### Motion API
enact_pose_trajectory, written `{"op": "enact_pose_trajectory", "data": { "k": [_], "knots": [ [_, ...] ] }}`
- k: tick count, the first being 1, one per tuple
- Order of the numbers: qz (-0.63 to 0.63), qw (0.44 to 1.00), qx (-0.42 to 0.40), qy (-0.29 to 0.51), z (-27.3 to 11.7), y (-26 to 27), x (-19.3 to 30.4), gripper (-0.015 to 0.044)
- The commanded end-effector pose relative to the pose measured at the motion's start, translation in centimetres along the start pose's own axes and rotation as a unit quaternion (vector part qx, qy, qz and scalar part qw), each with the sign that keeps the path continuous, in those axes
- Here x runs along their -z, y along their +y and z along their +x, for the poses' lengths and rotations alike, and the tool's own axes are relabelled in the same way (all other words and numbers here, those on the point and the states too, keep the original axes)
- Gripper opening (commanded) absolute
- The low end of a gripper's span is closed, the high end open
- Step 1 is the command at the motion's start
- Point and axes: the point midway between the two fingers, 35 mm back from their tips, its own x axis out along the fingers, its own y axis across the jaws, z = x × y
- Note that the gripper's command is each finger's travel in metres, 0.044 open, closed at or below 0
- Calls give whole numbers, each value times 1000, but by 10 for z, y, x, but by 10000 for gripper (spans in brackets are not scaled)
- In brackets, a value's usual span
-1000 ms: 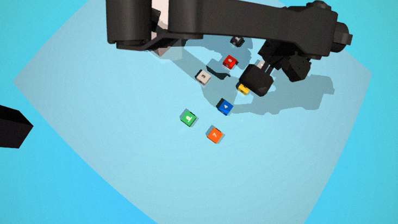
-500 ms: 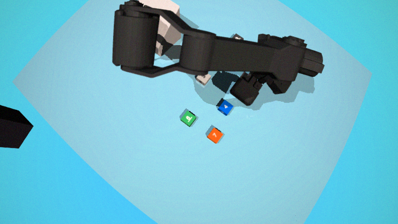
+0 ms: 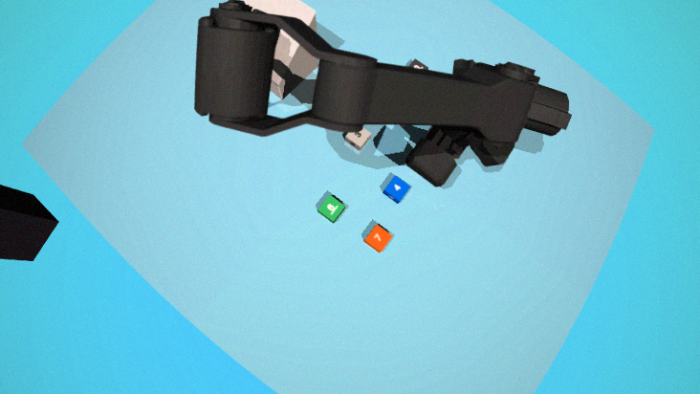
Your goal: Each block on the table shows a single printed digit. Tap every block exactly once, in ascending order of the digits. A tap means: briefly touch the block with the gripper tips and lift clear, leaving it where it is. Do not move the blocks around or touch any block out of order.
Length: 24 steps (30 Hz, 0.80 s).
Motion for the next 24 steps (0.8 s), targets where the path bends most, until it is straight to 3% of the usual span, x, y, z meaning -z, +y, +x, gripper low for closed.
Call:
{"op": "enact_pose_trajectory", "data": {
  "k": [1, 21, 24],
  "knots": [
    [-3, 1000, 3, 0, 5, -1, 0, 20],
    [-3, 1000, 4, 0, 28, -1, 1, 20],
    [-3, 1000, 2, 0, 2, 0, 0, 20]
  ]
}}
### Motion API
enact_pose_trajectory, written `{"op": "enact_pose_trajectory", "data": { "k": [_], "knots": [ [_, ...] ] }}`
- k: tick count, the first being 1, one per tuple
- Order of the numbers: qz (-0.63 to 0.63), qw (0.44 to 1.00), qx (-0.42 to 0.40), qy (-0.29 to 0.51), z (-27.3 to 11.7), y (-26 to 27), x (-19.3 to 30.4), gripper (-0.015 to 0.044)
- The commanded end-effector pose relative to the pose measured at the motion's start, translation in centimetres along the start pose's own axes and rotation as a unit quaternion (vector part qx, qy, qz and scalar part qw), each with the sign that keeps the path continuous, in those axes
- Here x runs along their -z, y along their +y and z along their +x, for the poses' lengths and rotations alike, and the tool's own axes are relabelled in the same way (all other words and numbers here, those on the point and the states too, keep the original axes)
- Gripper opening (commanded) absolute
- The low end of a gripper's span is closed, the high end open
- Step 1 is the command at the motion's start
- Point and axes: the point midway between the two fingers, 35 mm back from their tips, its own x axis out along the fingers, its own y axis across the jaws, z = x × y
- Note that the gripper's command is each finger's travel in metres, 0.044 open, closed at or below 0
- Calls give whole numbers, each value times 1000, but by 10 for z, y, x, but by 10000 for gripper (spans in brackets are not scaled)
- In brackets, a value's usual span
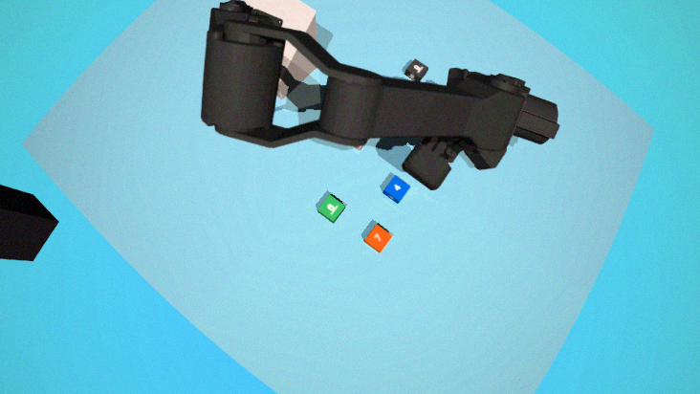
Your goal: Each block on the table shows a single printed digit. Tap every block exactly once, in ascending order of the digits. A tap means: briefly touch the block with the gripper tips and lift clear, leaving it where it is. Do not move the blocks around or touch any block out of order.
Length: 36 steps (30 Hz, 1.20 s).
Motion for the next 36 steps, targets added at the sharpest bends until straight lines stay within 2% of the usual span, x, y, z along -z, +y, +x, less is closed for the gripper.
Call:
{"op": "enact_pose_trajectory", "data": {
  "k": [1, 6, 11, 13, 18, 24, 32, 34, 36],
  "knots": [
    [2, 1000, -1, -5, -23, 1, -1, 20],
    [2, 1000, -2, -5, -26, 1, -2, 20],
    [2, 1000, -3, -5, -94, 2, -2, 20],
    [2, 1000, -3, -5, -104, 1, -1, 20],
    [1, 1000, -4, -6, -105, 11, -2, 20],
    [2, 1000, -6, -6, -106, 90, -7, 20],
    [2, 1000, -6, -6, -106, 92, -7, 20],
    [2, 1000, -6, -6, -95, 93, -8, 20],
    [3, 1000, -6, -6, -65, 94, -10, 20]
  ]
}}
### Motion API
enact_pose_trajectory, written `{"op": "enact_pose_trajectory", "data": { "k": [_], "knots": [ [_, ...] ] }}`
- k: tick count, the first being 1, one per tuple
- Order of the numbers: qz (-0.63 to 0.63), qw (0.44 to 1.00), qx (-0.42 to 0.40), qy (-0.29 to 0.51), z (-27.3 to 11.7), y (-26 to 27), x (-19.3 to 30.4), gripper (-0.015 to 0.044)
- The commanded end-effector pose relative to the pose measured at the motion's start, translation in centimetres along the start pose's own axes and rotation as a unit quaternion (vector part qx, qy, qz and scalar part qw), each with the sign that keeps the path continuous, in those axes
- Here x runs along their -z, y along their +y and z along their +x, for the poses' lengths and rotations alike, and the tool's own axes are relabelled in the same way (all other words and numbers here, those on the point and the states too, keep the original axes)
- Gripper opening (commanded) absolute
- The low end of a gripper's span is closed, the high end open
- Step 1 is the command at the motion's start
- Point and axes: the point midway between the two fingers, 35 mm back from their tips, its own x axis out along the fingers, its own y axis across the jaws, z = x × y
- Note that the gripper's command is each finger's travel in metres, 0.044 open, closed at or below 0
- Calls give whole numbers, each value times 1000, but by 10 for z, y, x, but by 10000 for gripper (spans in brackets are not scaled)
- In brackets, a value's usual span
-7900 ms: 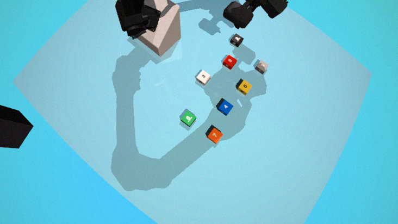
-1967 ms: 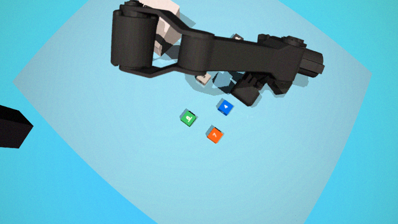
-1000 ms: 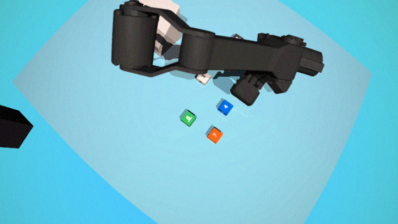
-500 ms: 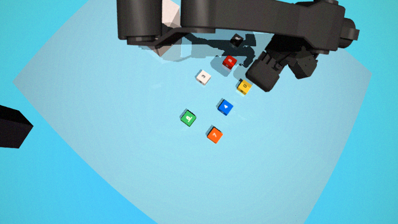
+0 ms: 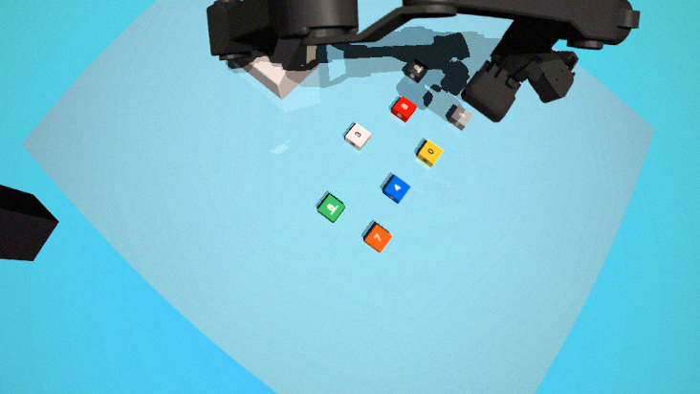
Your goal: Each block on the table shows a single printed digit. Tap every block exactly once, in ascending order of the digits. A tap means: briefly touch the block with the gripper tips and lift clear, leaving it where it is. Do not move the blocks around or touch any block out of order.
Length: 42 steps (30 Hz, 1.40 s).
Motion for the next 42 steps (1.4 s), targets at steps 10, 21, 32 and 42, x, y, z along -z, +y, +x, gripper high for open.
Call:
{"op": "enact_pose_trajectory", "data": {
  "k": [10, 21, 32, 42],
  "knots": [
    [-4, 1000, 8, 8, 71, -4, 5, 20],
    [-4, 1000, 8, 8, 86, -4, 5, 20],
    [-4, 1000, 9, 8, 101, -5, 5, 20],
    [-4, 1000, 8, 8, 71, -4, 5, 20]
  ]
}}
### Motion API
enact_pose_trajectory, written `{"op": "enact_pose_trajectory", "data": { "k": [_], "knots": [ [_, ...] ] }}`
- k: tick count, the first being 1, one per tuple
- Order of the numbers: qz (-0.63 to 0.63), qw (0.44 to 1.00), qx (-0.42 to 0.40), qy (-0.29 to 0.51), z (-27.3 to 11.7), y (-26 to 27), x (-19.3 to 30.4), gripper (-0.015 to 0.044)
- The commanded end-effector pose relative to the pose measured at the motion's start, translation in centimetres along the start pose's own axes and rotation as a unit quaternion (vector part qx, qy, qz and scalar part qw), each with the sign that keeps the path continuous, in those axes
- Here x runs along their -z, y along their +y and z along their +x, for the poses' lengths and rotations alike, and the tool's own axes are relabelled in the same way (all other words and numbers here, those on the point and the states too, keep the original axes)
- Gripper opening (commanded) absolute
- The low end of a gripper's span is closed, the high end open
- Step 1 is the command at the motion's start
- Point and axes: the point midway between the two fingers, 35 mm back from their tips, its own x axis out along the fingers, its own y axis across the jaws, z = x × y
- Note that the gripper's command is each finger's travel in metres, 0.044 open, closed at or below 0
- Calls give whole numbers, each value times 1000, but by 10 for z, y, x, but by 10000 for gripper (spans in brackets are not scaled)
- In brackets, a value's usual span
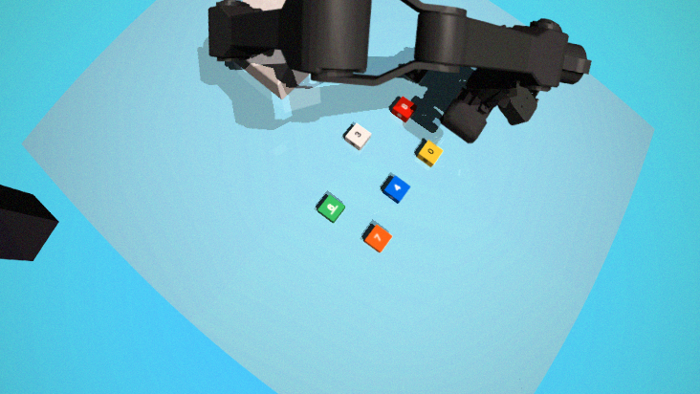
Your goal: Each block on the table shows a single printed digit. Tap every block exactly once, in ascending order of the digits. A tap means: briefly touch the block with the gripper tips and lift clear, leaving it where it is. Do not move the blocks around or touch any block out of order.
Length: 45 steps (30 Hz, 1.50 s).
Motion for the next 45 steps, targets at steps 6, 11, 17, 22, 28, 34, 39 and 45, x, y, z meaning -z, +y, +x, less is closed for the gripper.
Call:
{"op": "enact_pose_trajectory", "data": {
  "k": [6, 11, 17, 22, 28, 34, 39, 45],
  "knots": [
    [5, 1000, -7, -4, -52, 1, -5, 20],
    [5, 1000, -7, -4, -94, 0, -2, 20],
    [4, 1000, -6, -3, -100, -26, 12, 20],
    [3, 1000, -6, -1, -106, -77, 46, 20],
    [1, 1000, -5, 1, -100, -129, 99, 20],
    [2, 1000, -2, 0, -90, -154, 133, 20],
    [1, 1000, -3, 0, -79, -154, 131, 20],
    [2, 1000, -1, 0, -9, -155, 133, 20]
  ]
}}
